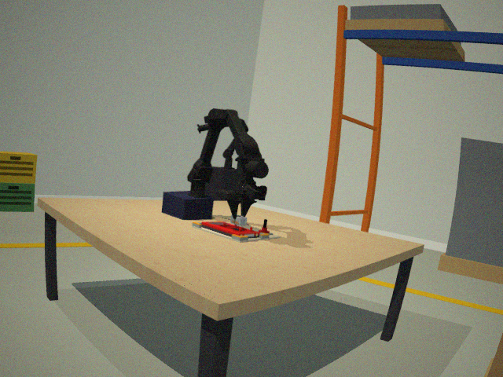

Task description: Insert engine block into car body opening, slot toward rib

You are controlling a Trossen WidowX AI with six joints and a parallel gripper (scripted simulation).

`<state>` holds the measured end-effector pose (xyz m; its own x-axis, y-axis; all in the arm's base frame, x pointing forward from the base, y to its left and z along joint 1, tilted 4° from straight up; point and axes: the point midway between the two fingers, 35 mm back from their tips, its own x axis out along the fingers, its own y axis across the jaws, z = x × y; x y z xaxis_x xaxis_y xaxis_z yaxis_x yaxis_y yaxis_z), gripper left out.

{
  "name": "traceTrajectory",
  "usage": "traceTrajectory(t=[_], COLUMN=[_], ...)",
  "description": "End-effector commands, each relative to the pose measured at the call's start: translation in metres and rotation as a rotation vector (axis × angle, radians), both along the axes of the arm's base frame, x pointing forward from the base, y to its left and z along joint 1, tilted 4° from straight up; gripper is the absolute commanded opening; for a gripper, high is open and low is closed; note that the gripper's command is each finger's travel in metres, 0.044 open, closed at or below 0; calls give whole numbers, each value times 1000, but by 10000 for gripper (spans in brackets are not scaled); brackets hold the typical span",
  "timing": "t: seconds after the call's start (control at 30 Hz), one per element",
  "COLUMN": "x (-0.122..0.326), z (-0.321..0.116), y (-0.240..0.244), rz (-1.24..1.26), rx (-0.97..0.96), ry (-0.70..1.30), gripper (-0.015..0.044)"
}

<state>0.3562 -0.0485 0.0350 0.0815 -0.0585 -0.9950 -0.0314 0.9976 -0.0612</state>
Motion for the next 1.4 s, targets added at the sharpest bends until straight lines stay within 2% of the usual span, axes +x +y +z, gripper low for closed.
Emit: traceTrajectory(t=[0.0,0.4,0.77,1.37], x=[0,0,0,0], z=[-1,-2,-2,-3], y=[1,0,0,0], rz=[-66,139,7,64], rx=[9,-8,3,-1], ry=[-3,9,1,4], gripper=[160,160,160,160])
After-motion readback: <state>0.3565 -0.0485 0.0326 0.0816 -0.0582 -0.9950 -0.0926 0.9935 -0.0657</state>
